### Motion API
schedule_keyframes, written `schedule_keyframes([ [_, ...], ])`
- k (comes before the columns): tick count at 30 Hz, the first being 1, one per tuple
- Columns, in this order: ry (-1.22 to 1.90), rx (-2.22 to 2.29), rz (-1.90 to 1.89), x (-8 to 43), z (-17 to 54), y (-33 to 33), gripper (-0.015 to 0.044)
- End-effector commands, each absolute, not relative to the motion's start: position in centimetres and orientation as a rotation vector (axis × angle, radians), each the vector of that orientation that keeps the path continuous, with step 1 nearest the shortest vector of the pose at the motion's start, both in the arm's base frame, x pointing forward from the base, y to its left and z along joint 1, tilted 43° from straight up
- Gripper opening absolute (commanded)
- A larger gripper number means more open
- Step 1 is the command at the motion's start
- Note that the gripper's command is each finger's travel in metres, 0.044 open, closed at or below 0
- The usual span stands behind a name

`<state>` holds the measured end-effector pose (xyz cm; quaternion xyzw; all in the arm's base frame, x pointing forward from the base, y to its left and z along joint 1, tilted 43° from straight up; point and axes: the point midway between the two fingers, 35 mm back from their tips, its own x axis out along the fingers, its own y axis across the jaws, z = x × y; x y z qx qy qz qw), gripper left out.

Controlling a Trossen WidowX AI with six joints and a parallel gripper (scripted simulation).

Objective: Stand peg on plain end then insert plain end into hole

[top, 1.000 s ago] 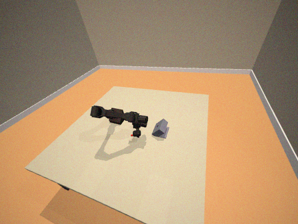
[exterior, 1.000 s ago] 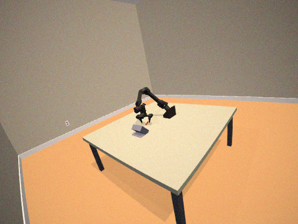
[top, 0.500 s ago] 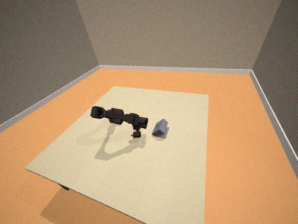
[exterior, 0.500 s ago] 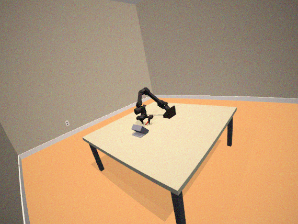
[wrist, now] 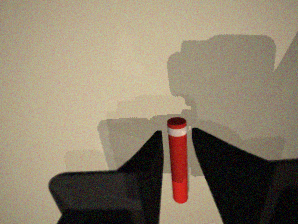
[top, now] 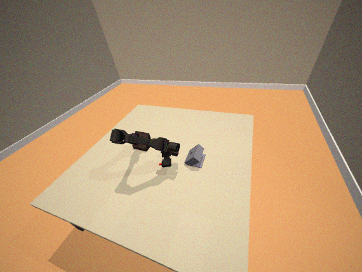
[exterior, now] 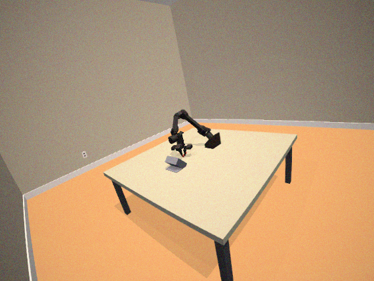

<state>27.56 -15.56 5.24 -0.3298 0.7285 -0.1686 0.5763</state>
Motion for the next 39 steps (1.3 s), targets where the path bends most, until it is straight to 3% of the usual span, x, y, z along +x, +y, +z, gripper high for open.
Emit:
schedule_keyframes([
  [1, 1.708, -0.780, -0.392, 27.6, 5.2, -15.6, 0.0103],
  [9, 1.708, -0.780, -0.392, 27.6, 5.2, -15.6, 0.0050],
  [39, 1.504, -0.787, -0.298, 26.9, 6.5, -14.8, 0.0049],
])
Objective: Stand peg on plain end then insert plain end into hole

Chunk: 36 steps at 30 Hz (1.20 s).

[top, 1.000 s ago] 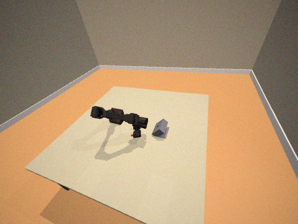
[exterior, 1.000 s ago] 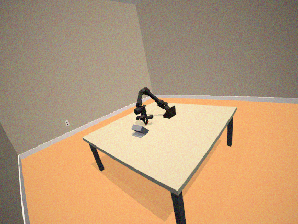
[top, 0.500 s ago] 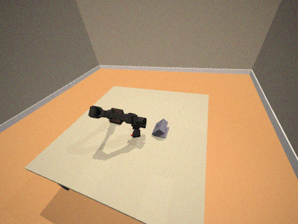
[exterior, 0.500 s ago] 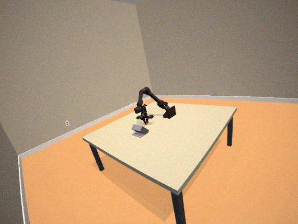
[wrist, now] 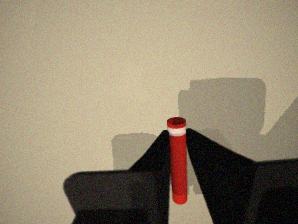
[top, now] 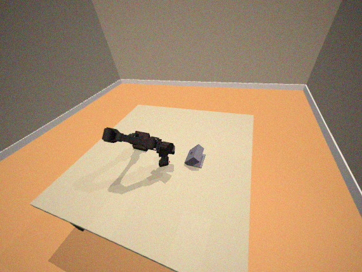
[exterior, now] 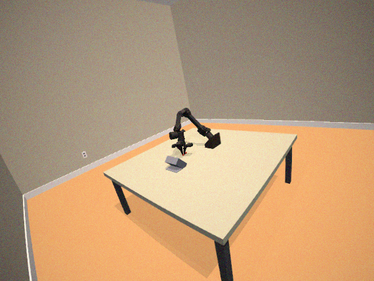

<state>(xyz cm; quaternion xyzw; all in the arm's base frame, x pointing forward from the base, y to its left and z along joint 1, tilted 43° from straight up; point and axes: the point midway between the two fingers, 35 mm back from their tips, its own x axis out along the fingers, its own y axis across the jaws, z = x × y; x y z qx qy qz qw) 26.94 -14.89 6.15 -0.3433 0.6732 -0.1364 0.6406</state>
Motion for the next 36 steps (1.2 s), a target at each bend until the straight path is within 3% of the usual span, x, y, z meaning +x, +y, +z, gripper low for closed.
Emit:
schedule_keyframes([
  [1, 1.496, -0.787, -0.295, 26.8, 6.5, -14.7, 0.0049],
  [36, 1.211, -0.796, -0.165, 25.3, 8.1, -13.9, 0.0049],
])
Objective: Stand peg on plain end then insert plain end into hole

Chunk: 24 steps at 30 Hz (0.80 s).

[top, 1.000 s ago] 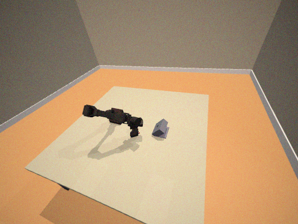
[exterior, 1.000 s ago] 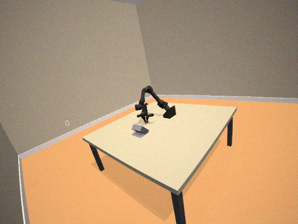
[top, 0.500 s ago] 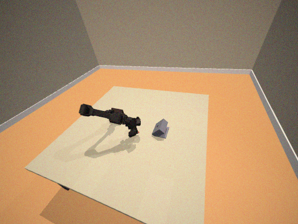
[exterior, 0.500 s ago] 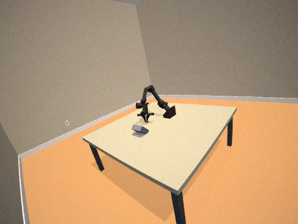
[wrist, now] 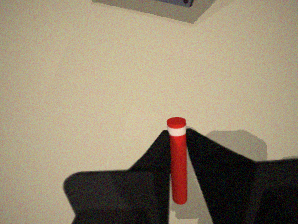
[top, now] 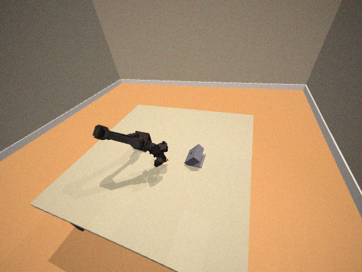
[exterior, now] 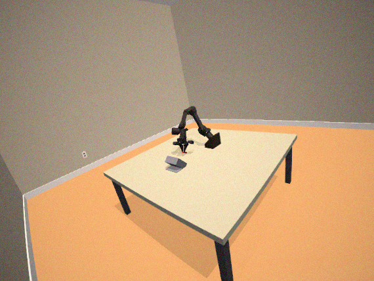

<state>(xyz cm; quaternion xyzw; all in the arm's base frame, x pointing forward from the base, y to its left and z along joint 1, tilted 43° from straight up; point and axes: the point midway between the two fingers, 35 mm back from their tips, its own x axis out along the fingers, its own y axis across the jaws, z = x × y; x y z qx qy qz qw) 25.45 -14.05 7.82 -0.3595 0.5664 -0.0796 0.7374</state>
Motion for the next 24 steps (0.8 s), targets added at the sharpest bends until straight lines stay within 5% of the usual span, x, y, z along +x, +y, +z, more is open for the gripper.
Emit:
schedule_keyframes([
  [1, 1.203, -0.796, -0.161, 25.3, 8.2, -13.9, 0.0049],
  [24, 1.015, -0.794, -0.079, 24.0, 9.1, -13.7, 0.0049],
])
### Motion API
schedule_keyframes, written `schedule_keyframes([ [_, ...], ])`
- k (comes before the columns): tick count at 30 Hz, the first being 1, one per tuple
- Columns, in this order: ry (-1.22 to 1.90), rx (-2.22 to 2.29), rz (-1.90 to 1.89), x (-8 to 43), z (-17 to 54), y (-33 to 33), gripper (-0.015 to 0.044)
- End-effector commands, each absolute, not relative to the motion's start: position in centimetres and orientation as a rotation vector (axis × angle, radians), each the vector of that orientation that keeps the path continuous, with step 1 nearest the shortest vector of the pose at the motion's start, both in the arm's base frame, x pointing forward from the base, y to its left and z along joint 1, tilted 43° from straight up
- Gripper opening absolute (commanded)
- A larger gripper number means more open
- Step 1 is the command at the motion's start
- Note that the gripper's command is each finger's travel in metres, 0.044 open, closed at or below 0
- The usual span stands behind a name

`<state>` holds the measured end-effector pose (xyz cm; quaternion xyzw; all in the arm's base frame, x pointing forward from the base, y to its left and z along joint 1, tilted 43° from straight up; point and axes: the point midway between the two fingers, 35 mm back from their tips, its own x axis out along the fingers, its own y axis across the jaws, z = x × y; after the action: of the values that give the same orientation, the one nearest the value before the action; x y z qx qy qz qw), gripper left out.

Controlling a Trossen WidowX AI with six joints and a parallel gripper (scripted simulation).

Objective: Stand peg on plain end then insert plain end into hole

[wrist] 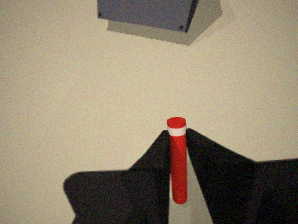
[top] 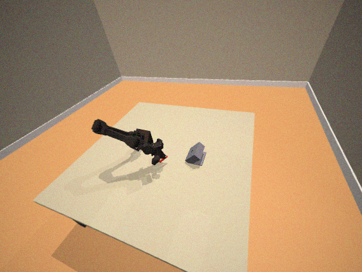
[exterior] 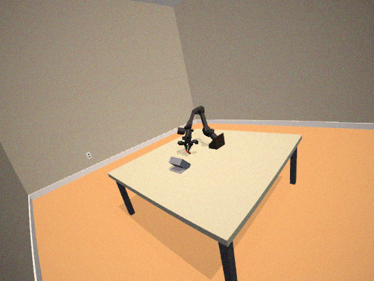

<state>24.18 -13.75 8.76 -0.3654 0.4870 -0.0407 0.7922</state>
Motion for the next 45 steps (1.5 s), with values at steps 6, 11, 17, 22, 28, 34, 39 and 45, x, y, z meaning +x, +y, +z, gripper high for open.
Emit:
schedule_keyframes([
  [6, 0.966, -0.793, -0.058, 23.7, 9.3, -13.6, 0.0049],
  [11, 0.925, -0.792, -0.040, 23.4, 9.4, -13.6, 0.0049],
  [17, 0.876, -0.790, -0.019, 23.0, 9.6, -13.6, 0.0049],
  [22, 0.835, -0.789, -0.002, 22.7, 9.8, -13.6, 0.0049],
  [28, 0.786, -0.786, 0.019, 22.3, 9.9, -13.6, 0.0049],
  [34, 0.737, -0.784, 0.039, 22.0, 10.0, -13.7, 0.0049],
  [39, 0.696, -0.781, 0.056, 21.6, 10.1, -13.7, 0.0049],
  [45, 0.647, -0.778, 0.076, 21.3, 10.2, -13.8, 0.0049],
])
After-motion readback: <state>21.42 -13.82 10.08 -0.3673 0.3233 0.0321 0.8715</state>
